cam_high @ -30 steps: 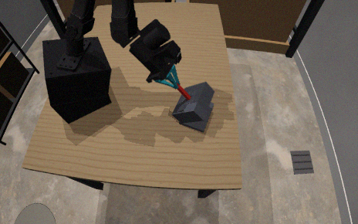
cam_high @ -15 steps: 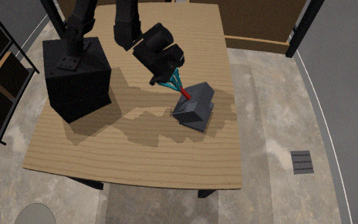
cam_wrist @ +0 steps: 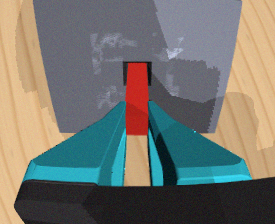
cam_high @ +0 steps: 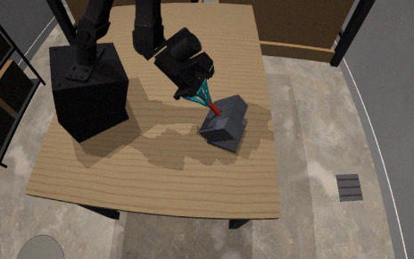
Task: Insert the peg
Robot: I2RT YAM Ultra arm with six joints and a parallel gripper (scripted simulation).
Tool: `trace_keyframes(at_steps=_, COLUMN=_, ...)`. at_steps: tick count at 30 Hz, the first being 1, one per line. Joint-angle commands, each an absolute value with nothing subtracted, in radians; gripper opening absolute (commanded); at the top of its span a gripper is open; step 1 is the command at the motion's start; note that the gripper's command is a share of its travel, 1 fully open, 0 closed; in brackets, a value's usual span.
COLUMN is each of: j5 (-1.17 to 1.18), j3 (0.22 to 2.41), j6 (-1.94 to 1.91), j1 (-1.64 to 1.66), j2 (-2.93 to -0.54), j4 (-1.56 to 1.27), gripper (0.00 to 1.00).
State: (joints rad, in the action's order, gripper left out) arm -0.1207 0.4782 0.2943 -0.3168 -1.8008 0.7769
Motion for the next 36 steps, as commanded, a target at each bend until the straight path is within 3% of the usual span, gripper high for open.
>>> trace_keyframes(at_steps=1, j5=-0.121, j3=0.480, j6=0.294, j1=-0.318, j2=-1.795, j4=0.780, gripper=0.11)
trace_keyframes(at_steps=9, j5=-0.121, j3=0.480, j6=0.294, j1=-0.318, j2=-1.795, j4=0.780, gripper=1.00)
trace_keyframes(at_steps=19, j5=-0.123, j3=0.461, j6=0.293, j1=-0.322, j2=-1.769, j4=0.761, gripper=1.00)
trace_keyframes(at_steps=36, j5=-0.140, j3=0.337, j6=0.280, j1=-0.345, j2=-1.513, j4=0.643, gripper=1.00)
